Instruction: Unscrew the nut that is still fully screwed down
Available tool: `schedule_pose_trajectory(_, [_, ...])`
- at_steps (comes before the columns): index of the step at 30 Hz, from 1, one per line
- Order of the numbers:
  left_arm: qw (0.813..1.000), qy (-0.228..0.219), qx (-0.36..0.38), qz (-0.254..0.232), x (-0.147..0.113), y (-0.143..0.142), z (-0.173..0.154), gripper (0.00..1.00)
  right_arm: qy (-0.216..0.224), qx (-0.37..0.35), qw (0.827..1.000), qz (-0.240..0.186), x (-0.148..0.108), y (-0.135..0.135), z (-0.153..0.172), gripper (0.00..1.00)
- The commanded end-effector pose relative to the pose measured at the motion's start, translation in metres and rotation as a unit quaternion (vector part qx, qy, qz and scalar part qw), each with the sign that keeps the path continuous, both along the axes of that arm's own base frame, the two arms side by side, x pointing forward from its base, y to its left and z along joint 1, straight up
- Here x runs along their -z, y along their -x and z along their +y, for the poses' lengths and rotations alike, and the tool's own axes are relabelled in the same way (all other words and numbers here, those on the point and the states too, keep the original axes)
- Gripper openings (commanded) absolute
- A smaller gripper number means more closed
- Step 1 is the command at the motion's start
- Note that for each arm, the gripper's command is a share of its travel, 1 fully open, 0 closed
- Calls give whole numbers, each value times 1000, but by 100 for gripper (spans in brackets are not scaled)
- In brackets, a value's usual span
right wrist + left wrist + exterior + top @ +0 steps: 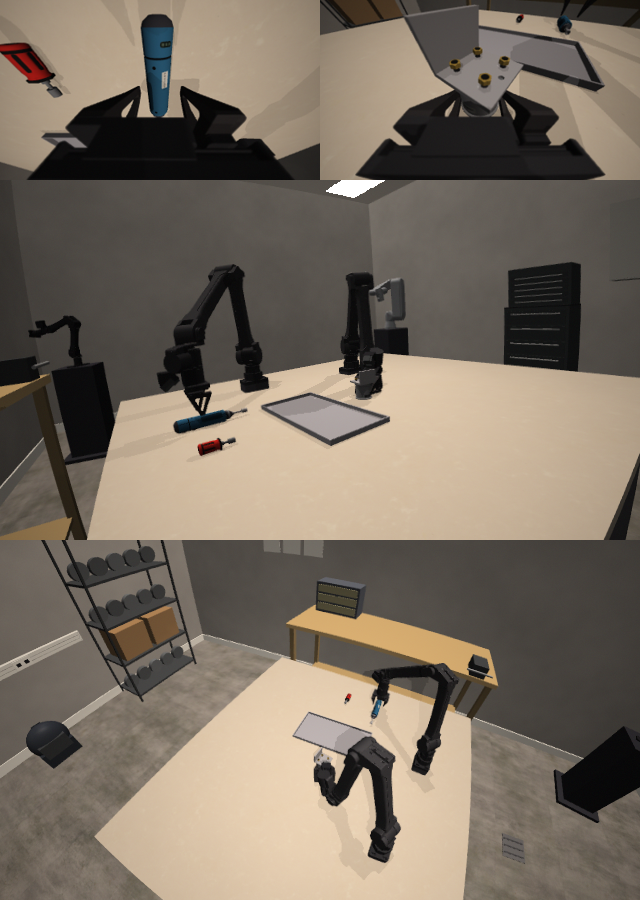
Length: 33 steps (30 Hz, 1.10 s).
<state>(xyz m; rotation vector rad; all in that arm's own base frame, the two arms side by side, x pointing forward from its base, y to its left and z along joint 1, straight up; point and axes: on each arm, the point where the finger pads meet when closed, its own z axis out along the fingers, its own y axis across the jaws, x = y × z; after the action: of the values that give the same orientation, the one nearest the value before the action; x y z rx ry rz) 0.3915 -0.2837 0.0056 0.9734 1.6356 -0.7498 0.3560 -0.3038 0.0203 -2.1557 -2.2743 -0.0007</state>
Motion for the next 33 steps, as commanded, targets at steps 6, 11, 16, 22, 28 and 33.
schedule_pose_trajectory(6, [1000,11,6,-19,-14,0,-7,59,17,-4,1000,-20,-35,-21,-15,65])
schedule_pose_trajectory(11, [1000,11,6,-19,-14,0,-7,59,16,-6,1000,-18,-34,-21,-14,65])
schedule_pose_trajectory(16, [1000,11,6,-19,-14,0,-7,59,25,-6,999,-28,-51,-23,-15,65])
schedule_pose_trajectory(22, [1000,11,6,-19,-14,0,-7,59,24,-6,999,-27,-53,-23,-14,65])
schedule_pose_trajectory(28, [1000,11,6,-19,-14,0,-7,68,23,-6,999,-26,-50,-24,-15,65])
schedule_pose_trajectory(33, [1000,11,6,-20,-14,-1,-7,68,23,-6,999,-26,-50,-24,-15,65])
